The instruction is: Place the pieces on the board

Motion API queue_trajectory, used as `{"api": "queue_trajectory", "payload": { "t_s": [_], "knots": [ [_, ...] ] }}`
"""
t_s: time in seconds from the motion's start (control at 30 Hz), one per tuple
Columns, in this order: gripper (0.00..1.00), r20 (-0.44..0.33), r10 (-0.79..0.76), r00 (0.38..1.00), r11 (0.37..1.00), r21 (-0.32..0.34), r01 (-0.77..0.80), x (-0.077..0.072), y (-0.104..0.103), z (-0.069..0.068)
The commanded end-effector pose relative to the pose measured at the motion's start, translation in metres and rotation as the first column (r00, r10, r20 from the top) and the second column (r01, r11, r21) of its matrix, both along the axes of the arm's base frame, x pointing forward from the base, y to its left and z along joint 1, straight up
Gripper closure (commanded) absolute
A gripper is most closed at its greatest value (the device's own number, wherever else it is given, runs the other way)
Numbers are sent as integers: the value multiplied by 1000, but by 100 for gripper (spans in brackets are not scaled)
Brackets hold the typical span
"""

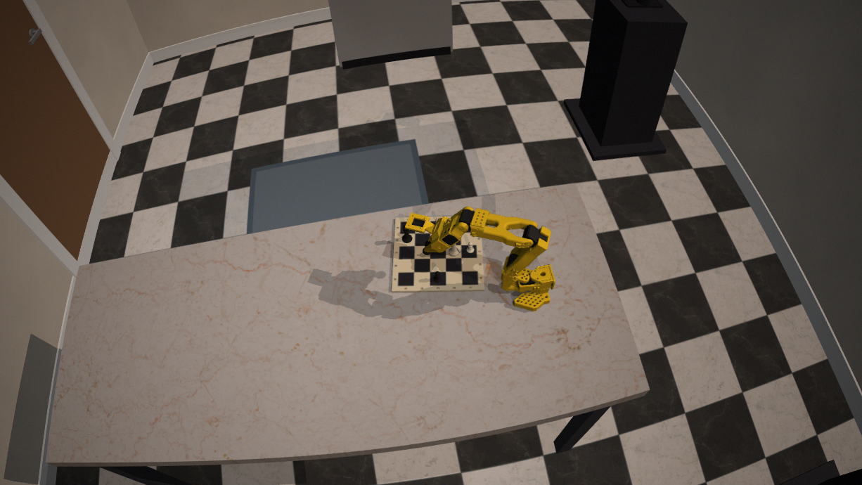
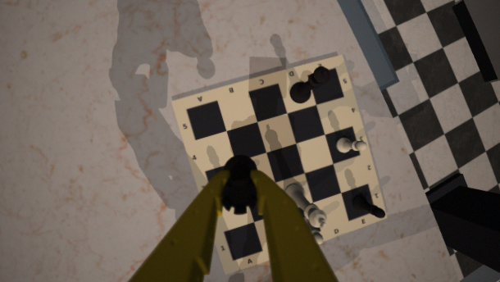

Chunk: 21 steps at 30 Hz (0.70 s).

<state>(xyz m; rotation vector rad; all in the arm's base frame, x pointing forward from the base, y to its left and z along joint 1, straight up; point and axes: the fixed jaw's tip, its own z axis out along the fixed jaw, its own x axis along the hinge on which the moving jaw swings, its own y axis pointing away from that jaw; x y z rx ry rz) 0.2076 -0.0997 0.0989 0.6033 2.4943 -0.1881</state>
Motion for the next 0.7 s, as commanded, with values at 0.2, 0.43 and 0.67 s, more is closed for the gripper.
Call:
{"api": "queue_trajectory", "payload": {
  "t_s": [0.2, 0.43, 0.67],
  "knots": [
    [100, -32, -28, 999, 999, 17, 29, 13, -15, -2],
    [100, -32, -28, 999, 999, 17, 29, 13, -15, -2],
    [100, -32, -26, 999, 1000, 17, 26, 13, -15, -7]
  ]
}}
